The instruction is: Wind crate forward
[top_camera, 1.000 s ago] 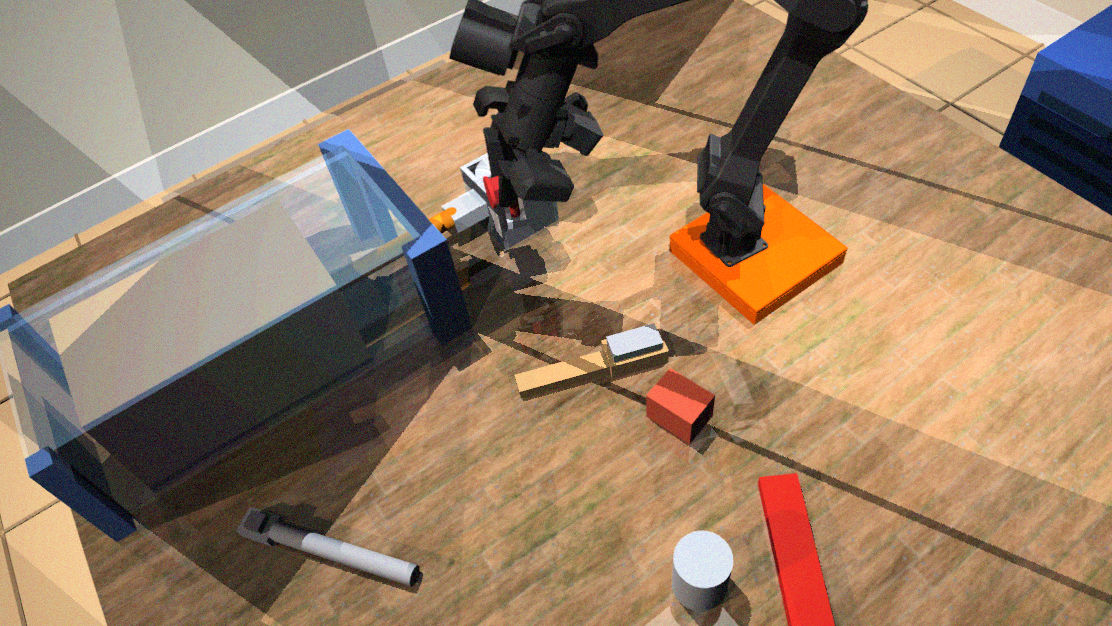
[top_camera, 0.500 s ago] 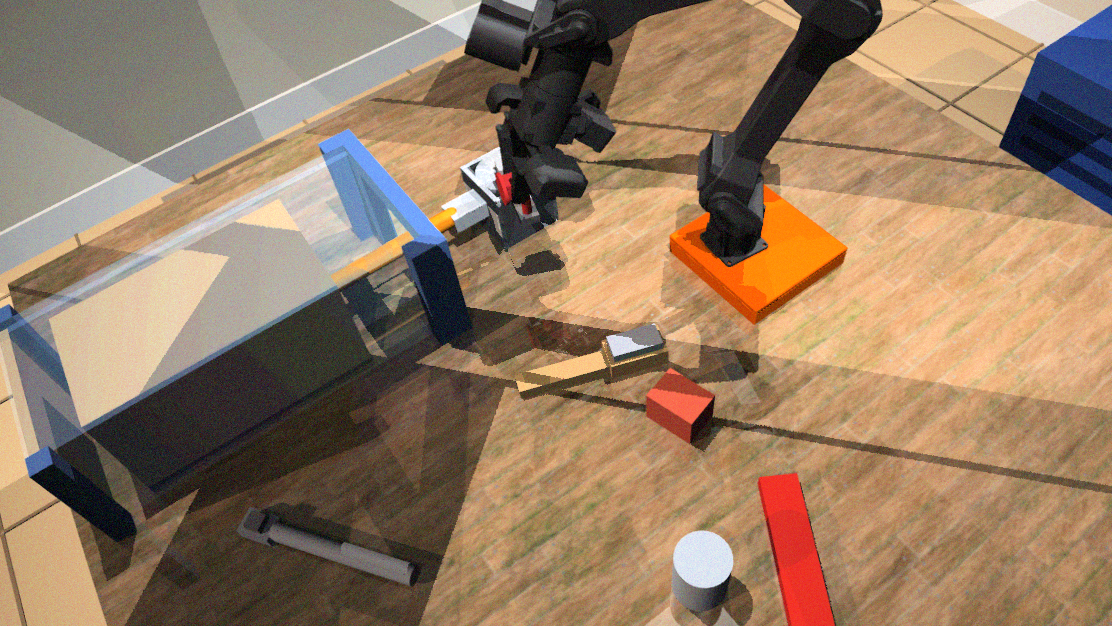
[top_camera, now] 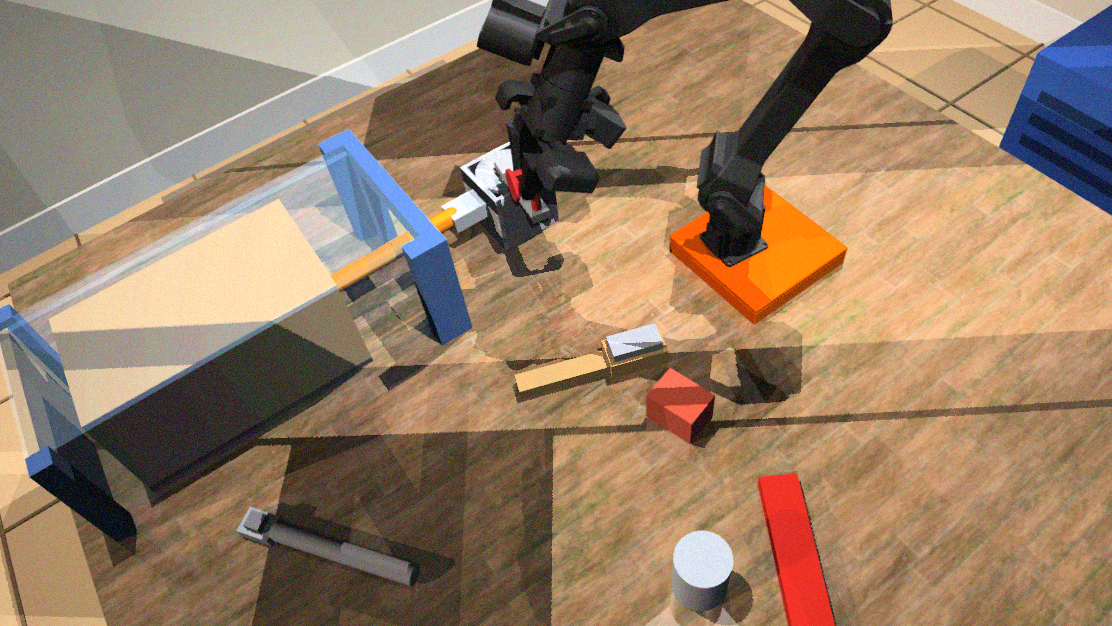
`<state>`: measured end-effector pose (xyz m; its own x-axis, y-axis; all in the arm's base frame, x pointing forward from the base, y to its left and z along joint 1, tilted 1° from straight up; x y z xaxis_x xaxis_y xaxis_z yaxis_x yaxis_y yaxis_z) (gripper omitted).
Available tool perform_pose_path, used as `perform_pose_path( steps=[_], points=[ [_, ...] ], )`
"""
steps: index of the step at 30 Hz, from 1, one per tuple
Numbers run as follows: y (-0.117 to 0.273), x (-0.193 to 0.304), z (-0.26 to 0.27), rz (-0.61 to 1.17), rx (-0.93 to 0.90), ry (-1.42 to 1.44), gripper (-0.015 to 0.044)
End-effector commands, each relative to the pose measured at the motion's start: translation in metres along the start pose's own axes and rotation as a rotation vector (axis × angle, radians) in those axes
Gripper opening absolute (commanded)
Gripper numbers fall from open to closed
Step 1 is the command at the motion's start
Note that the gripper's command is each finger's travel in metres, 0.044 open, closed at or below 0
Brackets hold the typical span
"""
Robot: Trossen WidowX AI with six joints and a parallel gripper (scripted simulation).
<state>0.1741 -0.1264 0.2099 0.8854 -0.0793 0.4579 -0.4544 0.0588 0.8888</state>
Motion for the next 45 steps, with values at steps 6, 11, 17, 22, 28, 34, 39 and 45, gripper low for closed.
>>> perform_pose_path(
  steps=[6,11,17,22,28,34,39,45],
  points=[
    [0.005,-0.016,0.002,-0.026,-0.009,-0.013,0.0000],
    [0.008,-0.021,0.004,-0.027,-0.009,-0.013,0.0000],
    [0.011,-0.027,0.006,-0.027,-0.009,-0.013,0.0000],
    [0.013,-0.031,0.009,-0.028,-0.009,-0.013,0.0000],
    [0.015,-0.036,0.012,-0.028,-0.010,-0.013,0.0000],
    [0.018,-0.042,0.015,-0.029,-0.010,-0.012,0.0000],
    [0.020,-0.046,0.018,-0.029,-0.010,-0.012,0.0000],
    [0.022,-0.051,0.022,-0.029,-0.010,-0.012,0.0000]
  ],
)
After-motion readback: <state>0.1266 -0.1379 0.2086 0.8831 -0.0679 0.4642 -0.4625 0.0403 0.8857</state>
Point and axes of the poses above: the point midway between the two fingers, 35 mm back from their tips, its own y axis back along the fingers, its own z axis across the jaws, x = y × z, the point moved 8 cm from there along y, back along the fingers, and after that the axes turned 3 degrees about y, right-handed, at the moved point
